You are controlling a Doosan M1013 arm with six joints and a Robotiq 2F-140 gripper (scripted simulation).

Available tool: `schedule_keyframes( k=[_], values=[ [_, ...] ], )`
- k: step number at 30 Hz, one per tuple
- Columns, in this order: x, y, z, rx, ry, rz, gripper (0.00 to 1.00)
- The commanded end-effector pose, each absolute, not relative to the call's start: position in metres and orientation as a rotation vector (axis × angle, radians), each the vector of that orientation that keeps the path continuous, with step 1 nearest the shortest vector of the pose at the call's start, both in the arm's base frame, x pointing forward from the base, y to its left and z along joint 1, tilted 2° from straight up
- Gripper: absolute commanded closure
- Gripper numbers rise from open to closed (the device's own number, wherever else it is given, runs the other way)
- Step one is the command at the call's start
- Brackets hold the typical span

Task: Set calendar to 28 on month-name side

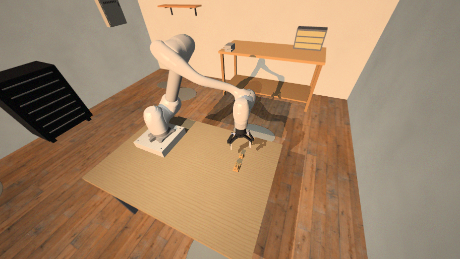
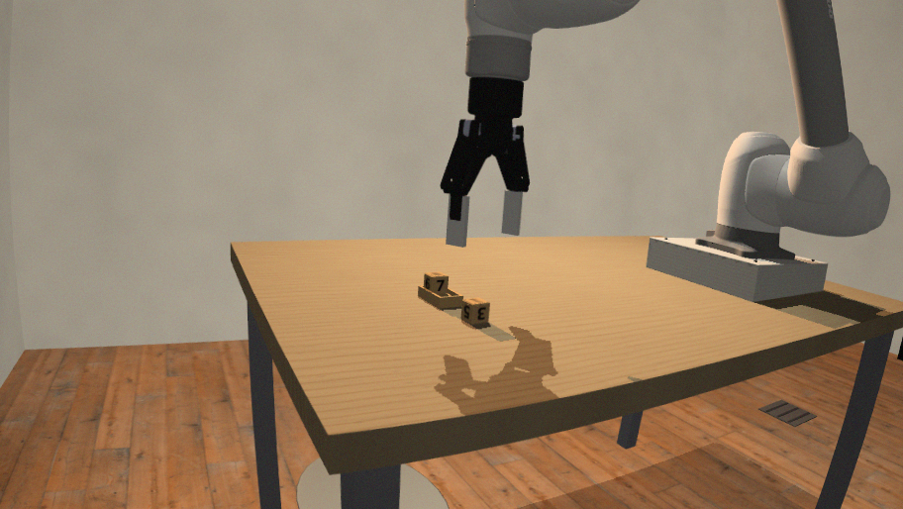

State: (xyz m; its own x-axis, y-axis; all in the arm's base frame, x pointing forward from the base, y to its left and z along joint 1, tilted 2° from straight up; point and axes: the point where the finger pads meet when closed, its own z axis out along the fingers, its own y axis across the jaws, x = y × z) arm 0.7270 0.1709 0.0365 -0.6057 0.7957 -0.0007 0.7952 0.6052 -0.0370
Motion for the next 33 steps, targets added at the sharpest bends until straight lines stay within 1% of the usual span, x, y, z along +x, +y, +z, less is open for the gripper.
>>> schedule_keyframes(
  k=[1, 7, 9, 10, 24, 31, 32, 33],
  values=[
    [0.7309, 0.1720, 0.0371, -1.139, -2.908, 0.038, 0.00],
    [0.7314, 0.1720, 0.0355, -0.764, -3.026, 0.034, 0.00],
    [0.7314, 0.1720, 0.0355, -0.764, -3.026, 0.034, 0.00],
    [0.7316, 0.1720, 0.0348, -0.608, -3.060, 0.033, 0.00],
    [0.7327, 0.1720, 0.0310, 0.298, -3.100, 0.022, 0.00],
    [0.7329, 0.1719, 0.0306, 0.394, -3.089, 0.020, 0.00],
    [0.7329, 0.1719, 0.0306, 0.394, -3.089, 0.020, 0.65],
    [0.7329, 0.1719, 0.0306, 0.394, -3.089, 0.020, 0.65]
  ],
)
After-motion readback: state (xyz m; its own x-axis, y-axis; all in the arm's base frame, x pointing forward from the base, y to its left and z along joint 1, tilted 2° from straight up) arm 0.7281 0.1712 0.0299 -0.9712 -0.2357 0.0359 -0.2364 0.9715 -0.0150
